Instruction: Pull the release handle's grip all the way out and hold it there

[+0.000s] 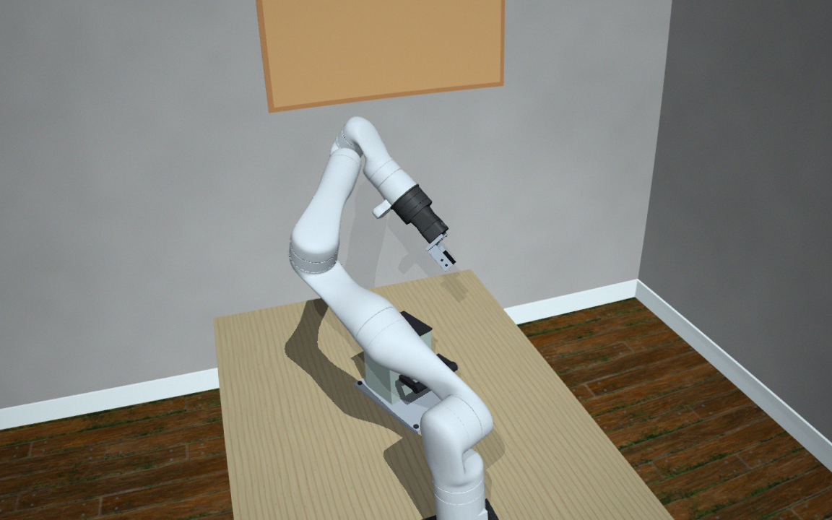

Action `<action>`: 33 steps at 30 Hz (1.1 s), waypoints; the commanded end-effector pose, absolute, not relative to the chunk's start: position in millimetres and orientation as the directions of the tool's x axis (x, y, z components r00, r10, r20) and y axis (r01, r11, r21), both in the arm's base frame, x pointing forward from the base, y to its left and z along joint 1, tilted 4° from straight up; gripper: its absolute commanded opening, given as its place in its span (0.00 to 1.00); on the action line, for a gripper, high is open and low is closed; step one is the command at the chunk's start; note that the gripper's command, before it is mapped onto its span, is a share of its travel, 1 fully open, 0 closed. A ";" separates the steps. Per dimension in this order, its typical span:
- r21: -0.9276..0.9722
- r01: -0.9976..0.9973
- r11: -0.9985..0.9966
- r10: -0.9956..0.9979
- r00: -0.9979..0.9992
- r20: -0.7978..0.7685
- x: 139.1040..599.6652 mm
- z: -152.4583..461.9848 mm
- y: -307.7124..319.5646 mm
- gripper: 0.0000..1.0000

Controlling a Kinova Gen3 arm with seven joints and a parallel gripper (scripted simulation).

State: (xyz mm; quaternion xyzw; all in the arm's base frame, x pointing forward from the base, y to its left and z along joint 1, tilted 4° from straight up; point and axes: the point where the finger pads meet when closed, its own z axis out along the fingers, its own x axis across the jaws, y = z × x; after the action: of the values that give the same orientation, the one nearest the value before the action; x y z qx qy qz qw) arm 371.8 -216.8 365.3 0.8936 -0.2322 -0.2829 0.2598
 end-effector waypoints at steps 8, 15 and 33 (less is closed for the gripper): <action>0.596 -0.269 -0.757 -0.562 0.733 -0.383 371.5 366.2 -217.0 1.00; 0.596 -0.269 -0.757 -0.562 0.733 -0.383 371.5 366.2 -217.0 1.00; 0.405 -0.204 -0.891 -0.367 0.848 -0.382 364.1 332.6 -226.0 1.00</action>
State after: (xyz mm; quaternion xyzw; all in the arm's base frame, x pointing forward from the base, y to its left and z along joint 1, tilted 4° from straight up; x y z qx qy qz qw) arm 370.1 -228.4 331.7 0.9389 -0.1525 -0.2424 0.1909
